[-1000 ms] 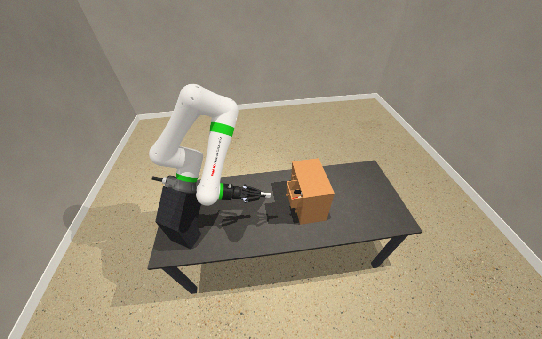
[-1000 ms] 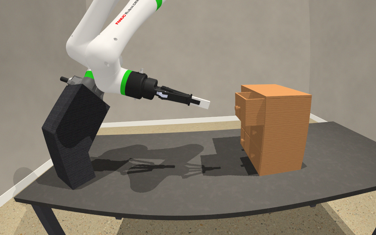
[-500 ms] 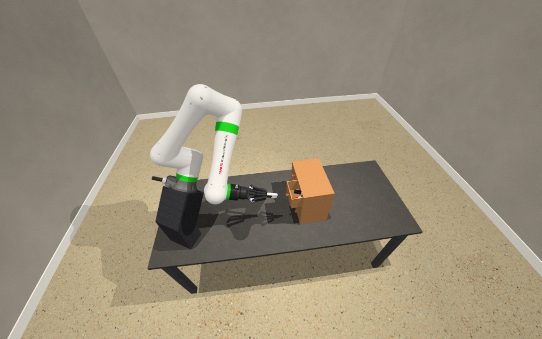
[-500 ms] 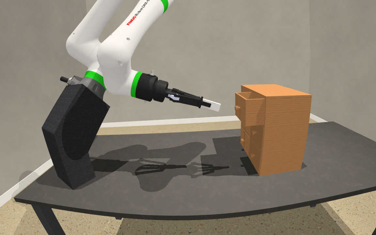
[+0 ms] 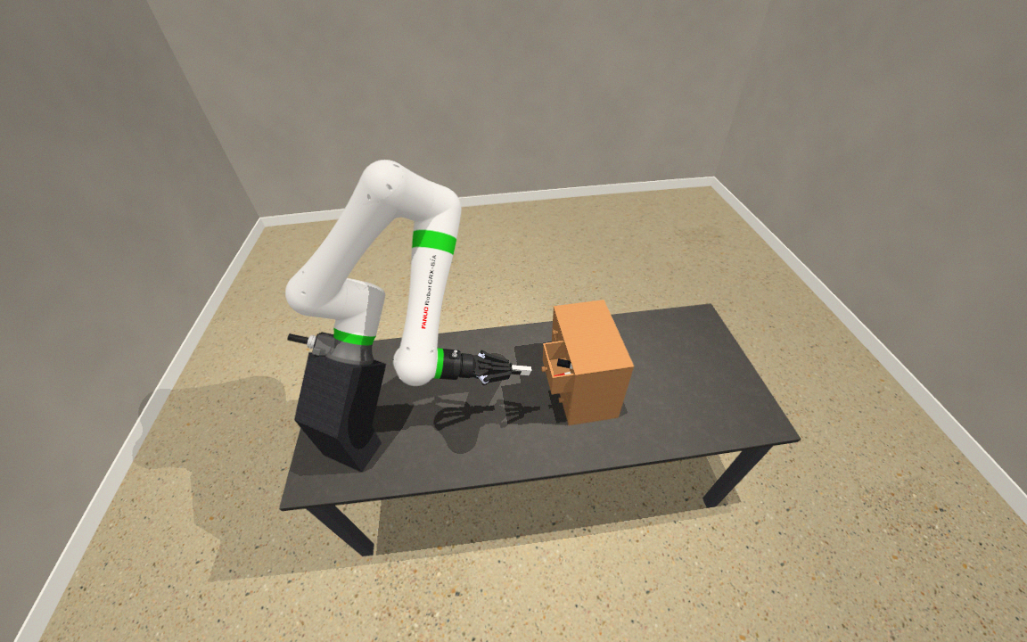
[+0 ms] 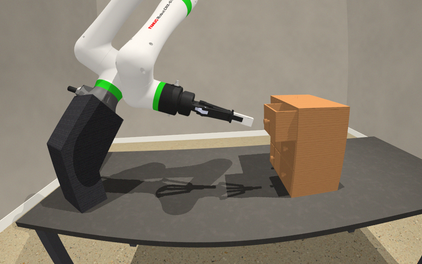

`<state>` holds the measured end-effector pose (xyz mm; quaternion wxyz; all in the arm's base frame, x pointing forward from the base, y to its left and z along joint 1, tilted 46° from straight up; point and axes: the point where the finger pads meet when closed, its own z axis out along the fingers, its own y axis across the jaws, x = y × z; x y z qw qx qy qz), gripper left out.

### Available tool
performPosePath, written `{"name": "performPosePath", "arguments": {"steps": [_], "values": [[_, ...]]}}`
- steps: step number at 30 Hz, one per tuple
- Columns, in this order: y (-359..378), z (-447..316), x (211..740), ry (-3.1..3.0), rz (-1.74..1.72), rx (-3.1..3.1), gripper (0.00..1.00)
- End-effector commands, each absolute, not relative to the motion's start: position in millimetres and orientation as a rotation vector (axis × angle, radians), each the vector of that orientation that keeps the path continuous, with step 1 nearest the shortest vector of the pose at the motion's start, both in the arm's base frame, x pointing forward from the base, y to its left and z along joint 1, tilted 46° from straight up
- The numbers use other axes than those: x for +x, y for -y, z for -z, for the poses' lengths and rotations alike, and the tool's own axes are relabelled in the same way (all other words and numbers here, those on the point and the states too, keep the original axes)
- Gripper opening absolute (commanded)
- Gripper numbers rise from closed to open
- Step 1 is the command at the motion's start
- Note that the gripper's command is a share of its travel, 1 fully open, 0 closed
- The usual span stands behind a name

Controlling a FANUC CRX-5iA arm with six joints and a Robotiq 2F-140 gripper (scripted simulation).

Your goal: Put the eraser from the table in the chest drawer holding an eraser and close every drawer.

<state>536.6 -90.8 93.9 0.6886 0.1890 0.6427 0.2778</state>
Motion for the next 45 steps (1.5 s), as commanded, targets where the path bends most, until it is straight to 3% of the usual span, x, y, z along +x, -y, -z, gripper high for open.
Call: {"name": "performPosePath", "arguments": {"steps": [1, 45], "values": [[90.6, -94.0, 536.7, -1.438, -0.622, 0.422, 0.00], [91.5, -96.6, 543.4, -1.438, -0.622, 0.422, 0.00]]}}
